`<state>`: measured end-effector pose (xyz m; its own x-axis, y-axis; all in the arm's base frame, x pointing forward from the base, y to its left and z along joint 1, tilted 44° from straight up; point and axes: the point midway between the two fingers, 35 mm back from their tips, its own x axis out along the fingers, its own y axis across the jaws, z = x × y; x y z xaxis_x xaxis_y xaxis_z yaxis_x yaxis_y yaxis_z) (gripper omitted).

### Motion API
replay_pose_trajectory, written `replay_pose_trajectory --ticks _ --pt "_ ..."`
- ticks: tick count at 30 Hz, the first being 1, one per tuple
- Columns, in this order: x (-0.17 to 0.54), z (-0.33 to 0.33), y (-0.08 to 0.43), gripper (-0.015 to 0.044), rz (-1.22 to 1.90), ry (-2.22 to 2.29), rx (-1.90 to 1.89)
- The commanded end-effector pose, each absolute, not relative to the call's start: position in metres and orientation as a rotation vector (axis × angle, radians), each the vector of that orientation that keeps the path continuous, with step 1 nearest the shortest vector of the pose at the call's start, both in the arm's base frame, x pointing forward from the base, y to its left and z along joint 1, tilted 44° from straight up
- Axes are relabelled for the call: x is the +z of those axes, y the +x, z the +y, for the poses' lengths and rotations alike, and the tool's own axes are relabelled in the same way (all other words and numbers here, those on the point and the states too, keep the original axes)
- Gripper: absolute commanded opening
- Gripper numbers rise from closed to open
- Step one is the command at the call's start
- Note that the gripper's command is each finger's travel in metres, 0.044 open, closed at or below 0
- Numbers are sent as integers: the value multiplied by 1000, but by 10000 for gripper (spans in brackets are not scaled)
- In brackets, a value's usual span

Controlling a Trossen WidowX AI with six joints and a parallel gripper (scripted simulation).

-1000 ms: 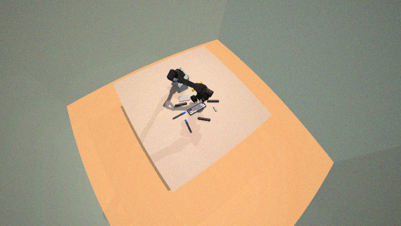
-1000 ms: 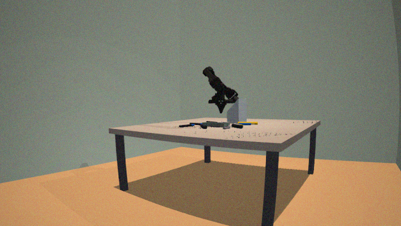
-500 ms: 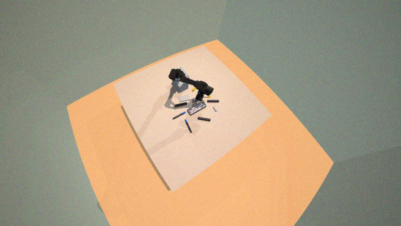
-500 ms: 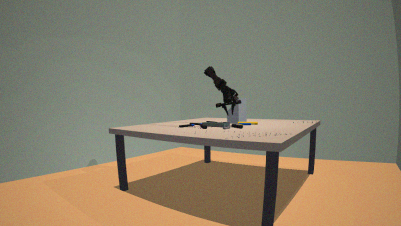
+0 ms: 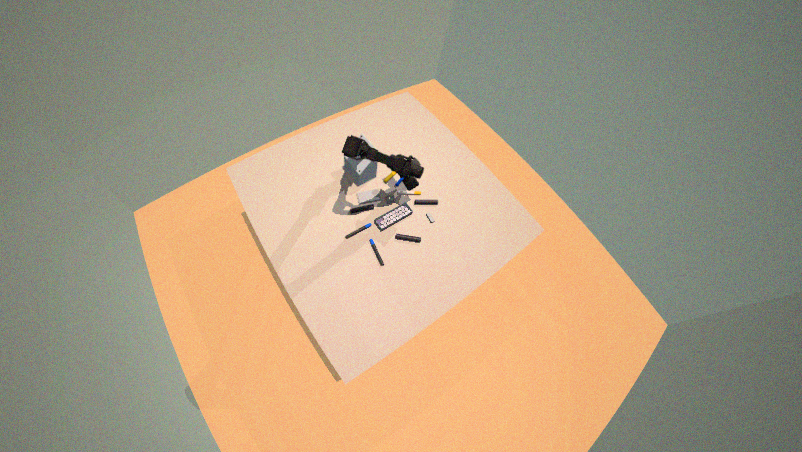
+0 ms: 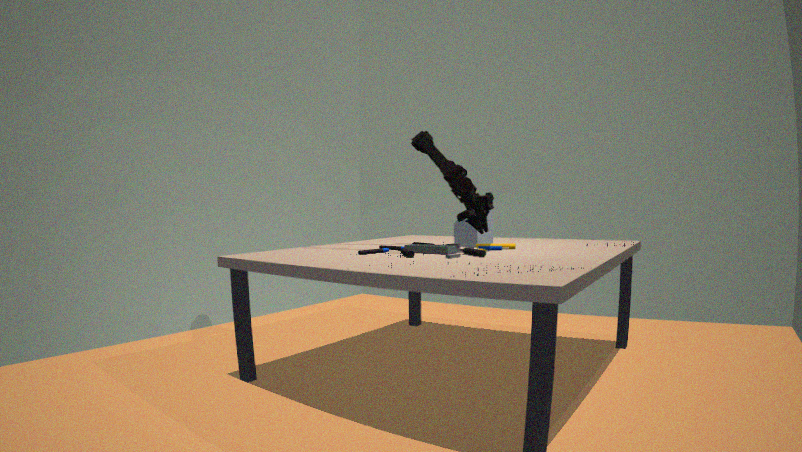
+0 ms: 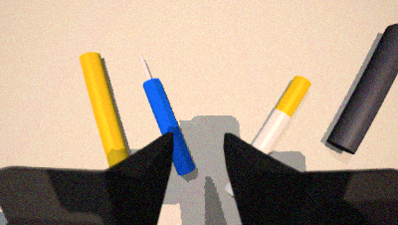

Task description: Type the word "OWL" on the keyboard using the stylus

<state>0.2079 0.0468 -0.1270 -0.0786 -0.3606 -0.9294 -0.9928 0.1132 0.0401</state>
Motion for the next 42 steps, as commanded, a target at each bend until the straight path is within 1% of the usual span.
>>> replay_pose_trajectory --ticks 1,42 --pt "-145 57 167 150 1373 -1526 1461" --pt "-162 41 168 150 1374 -1527 1461"
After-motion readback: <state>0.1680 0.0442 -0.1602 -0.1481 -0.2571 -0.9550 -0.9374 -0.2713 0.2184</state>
